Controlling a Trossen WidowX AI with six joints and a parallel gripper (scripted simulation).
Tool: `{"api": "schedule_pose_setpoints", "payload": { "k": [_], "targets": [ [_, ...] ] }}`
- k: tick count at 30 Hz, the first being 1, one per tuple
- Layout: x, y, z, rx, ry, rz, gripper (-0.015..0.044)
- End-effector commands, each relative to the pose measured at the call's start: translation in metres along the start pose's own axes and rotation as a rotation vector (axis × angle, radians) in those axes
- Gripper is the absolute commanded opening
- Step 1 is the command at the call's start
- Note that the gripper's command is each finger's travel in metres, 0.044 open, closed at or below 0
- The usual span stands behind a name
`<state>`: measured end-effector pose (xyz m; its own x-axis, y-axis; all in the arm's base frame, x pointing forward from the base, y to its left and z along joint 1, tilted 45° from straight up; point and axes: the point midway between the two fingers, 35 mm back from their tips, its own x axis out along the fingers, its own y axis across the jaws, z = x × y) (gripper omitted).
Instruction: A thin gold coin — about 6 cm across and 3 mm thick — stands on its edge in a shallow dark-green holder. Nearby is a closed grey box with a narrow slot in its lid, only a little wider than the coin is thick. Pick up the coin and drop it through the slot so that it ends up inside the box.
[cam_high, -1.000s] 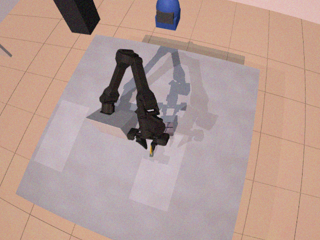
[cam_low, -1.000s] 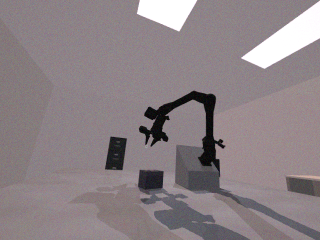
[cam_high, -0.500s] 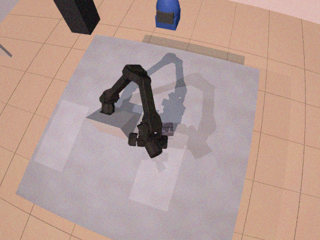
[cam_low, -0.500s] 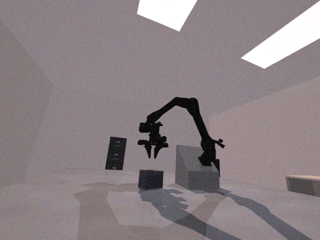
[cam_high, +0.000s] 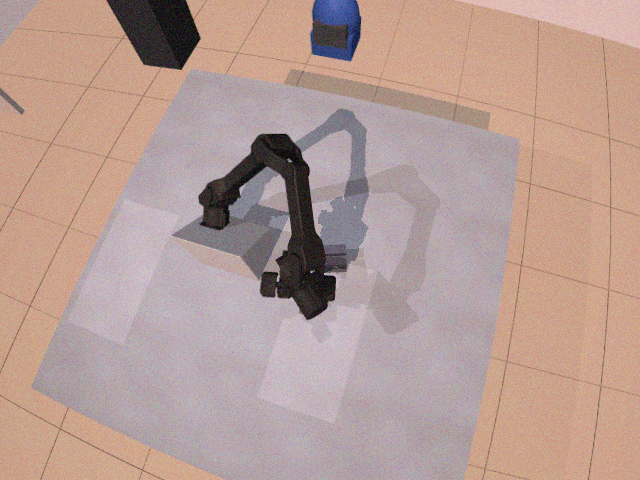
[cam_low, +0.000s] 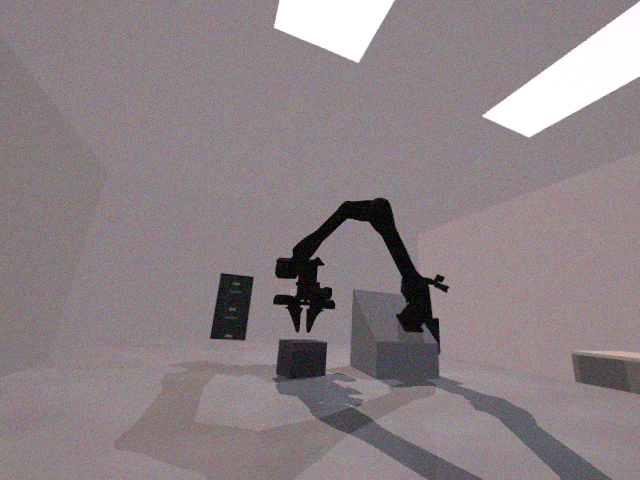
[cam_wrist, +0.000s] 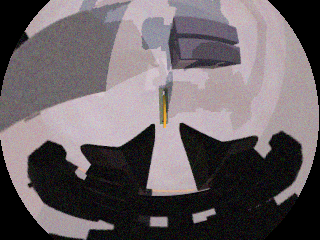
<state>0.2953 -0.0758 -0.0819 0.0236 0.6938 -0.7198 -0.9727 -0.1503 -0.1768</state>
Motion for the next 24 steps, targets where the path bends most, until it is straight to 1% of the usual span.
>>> {"api": "schedule_pose_setpoints", "payload": {
  "k": [1, 24],
  "targets": [
    [0.006, 0.001, 0.001, 0.008, -0.006, -0.001, 0.0161],
    [0.043, 0.0, 0.001, 0.008, -0.006, -0.001, 0.0161]
  ]
}}
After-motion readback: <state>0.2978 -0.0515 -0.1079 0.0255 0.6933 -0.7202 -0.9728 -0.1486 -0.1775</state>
